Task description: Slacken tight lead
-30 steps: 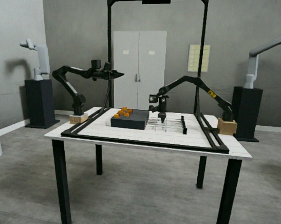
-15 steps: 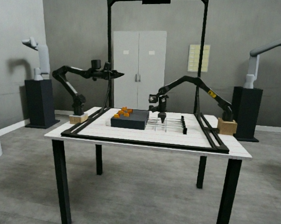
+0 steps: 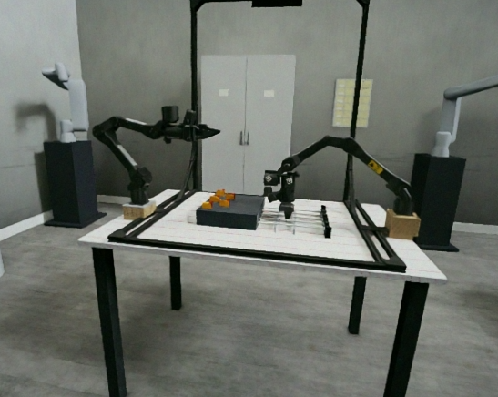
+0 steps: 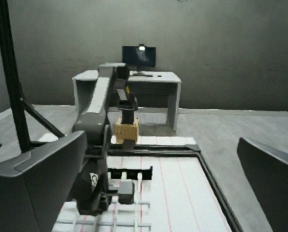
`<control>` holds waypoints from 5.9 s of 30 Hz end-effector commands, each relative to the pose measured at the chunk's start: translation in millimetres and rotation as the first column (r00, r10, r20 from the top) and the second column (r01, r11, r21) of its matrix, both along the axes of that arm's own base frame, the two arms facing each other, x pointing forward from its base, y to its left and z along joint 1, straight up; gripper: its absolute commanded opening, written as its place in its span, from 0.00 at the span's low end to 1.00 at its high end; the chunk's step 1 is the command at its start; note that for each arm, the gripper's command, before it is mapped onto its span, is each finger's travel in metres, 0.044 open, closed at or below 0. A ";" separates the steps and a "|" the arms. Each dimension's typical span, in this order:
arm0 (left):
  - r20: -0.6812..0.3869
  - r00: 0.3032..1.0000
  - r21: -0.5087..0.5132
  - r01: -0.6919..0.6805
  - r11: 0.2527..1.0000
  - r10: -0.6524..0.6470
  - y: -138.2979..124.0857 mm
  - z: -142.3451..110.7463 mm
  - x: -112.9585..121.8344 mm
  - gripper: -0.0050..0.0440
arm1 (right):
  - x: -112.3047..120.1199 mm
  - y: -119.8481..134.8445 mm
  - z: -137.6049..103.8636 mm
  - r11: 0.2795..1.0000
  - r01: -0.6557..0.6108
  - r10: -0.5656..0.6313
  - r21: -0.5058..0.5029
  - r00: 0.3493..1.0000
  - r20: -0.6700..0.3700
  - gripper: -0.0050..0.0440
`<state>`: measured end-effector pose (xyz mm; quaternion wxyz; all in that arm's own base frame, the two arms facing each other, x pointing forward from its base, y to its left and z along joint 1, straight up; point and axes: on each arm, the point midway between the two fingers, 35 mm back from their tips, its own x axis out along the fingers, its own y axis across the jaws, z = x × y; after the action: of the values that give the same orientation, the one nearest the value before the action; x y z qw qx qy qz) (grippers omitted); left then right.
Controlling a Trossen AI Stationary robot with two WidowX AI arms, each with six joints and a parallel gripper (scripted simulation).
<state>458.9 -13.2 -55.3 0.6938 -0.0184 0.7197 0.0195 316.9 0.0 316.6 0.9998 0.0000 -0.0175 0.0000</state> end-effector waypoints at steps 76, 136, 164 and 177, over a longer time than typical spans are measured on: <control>0.037 0.999 -0.001 -0.004 1.000 0.004 -52.4 1.3 6.8 0.53 | -1.2 0.0 6.6 1.000 0.000 0.000 0.000 1.000 0.016 1.00; 0.053 0.999 -0.007 0.000 1.000 0.000 -53.4 31.3 9.3 0.00 | -1.2 0.0 6.6 1.000 0.000 0.000 0.000 1.000 0.016 1.00; 0.026 1.000 -0.003 0.000 1.000 0.000 -52.8 54.4 5.4 0.00 | -1.2 0.0 6.6 1.000 0.000 0.000 0.000 1.000 0.016 1.00; 0.003 1.000 0.000 0.000 1.000 0.000 -52.3 7.3 1.7 0.00 | -1.2 0.0 6.6 1.000 0.000 0.000 0.000 1.000 0.016 1.00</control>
<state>460.2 -65.5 -42.2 0.6939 -0.0183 0.7196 0.0197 316.9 0.0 316.6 0.9998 0.0000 -0.0176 0.0000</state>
